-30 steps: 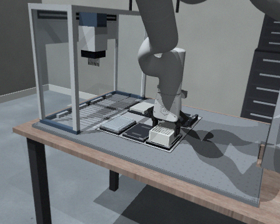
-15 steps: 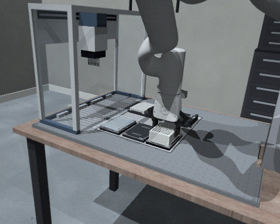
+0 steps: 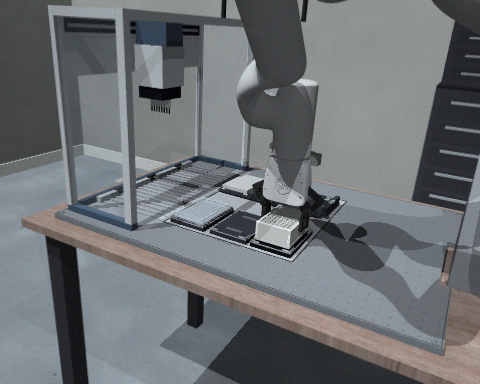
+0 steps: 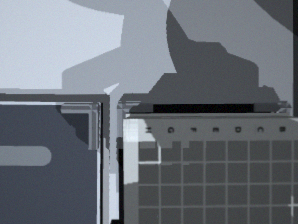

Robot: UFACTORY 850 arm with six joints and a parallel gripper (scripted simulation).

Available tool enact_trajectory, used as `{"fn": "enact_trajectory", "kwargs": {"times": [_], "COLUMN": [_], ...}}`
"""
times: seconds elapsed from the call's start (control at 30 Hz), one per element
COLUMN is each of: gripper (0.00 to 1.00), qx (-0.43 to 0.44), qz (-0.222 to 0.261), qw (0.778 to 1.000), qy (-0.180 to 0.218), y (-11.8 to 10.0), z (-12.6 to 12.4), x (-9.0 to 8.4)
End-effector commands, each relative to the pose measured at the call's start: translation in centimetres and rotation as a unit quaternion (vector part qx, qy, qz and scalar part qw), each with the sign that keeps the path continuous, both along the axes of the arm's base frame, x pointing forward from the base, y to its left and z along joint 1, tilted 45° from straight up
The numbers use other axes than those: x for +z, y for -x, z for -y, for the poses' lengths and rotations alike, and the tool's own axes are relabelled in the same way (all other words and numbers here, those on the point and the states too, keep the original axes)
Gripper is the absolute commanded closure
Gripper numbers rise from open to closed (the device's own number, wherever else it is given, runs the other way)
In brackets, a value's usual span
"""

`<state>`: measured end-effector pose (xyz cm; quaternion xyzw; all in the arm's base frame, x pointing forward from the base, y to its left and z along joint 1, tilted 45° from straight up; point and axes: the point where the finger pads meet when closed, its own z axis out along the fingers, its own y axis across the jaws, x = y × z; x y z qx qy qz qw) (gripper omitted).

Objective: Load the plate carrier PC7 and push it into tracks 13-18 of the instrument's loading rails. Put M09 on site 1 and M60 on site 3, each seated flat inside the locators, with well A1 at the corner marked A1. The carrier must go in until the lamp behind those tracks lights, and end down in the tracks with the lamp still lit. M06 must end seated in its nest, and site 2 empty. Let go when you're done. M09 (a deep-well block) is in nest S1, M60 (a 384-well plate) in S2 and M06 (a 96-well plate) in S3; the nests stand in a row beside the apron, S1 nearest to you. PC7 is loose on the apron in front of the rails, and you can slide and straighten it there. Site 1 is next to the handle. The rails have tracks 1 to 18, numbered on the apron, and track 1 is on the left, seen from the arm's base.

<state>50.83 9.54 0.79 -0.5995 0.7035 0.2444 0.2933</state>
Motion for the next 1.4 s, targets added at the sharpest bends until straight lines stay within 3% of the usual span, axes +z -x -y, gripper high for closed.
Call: {"fn": "enact_trajectory", "kwargs": {"times": [0.0,0.87,1.37], "gripper": [1.0,1.0,1.0], "qx": [0.0,0.0,0.0], "qz": [0.001,0.001,0.001], "qw": [1.0,1.0,1.0], "qy": [0.0,0.0,0.0], "y": [0.0,0.1,0.4], "z": [0.2,1.0,2.5], "x": [0.2,1.0,2.6]}}
